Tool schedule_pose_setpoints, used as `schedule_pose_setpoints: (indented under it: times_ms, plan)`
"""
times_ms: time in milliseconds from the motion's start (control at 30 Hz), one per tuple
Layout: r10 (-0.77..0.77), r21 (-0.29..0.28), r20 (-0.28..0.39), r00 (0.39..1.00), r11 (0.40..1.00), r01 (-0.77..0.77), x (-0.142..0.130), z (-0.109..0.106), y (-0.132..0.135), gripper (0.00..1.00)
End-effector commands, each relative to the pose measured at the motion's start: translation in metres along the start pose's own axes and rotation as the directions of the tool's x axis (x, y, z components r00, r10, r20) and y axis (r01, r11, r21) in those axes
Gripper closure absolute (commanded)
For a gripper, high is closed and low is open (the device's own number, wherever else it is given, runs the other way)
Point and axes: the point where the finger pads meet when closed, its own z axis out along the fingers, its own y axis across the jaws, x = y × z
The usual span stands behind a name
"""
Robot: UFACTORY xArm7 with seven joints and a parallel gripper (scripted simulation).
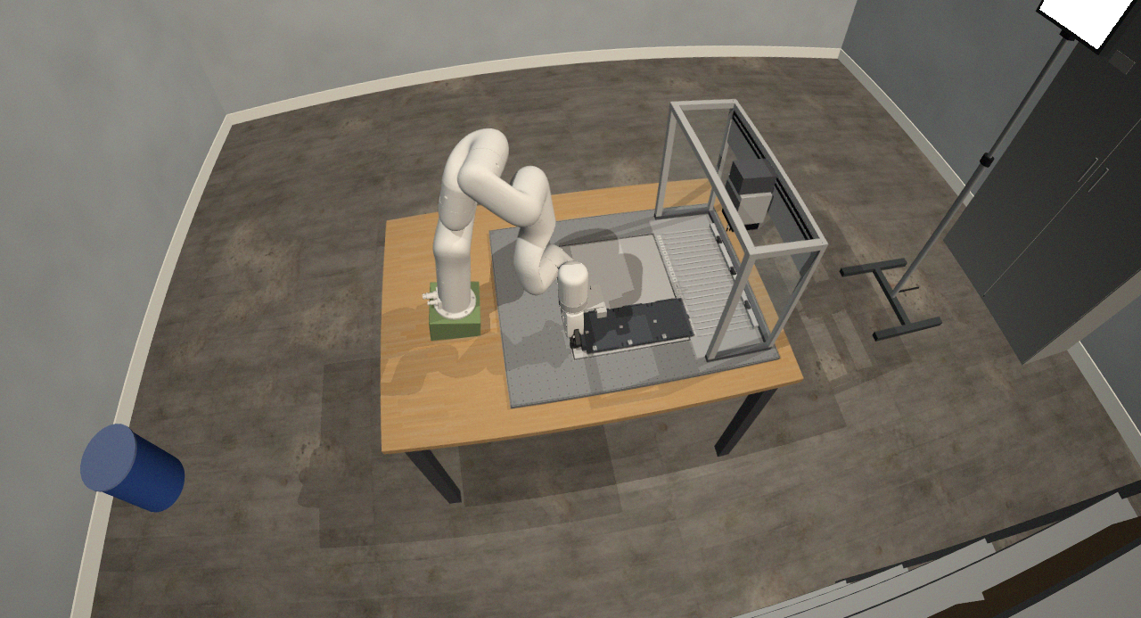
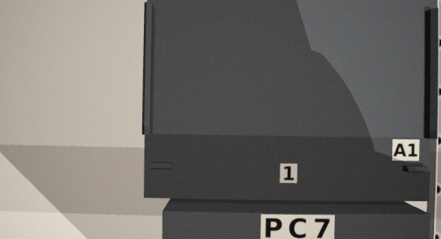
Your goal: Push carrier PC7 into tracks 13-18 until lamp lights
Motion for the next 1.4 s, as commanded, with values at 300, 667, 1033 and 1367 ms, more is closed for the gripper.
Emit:
schedule_pose_setpoints:
  times_ms: [300,667,1033,1367]
  plan:
    - [0.000,-0.002,-0.003,1.000,1.000,0.000,0.014,-0.001,0.001,0.18]
    - [0.000,-0.002,-0.004,1.000,1.000,0.000,0.023,-0.001,0.001,0.18]
    - [0.000,-0.002,-0.004,1.000,1.000,0.000,0.034,-0.001,0.001,0.18]
    - [0.000,-0.002,-0.004,1.000,1.000,0.000,0.042,-0.001,0.001,0.18]
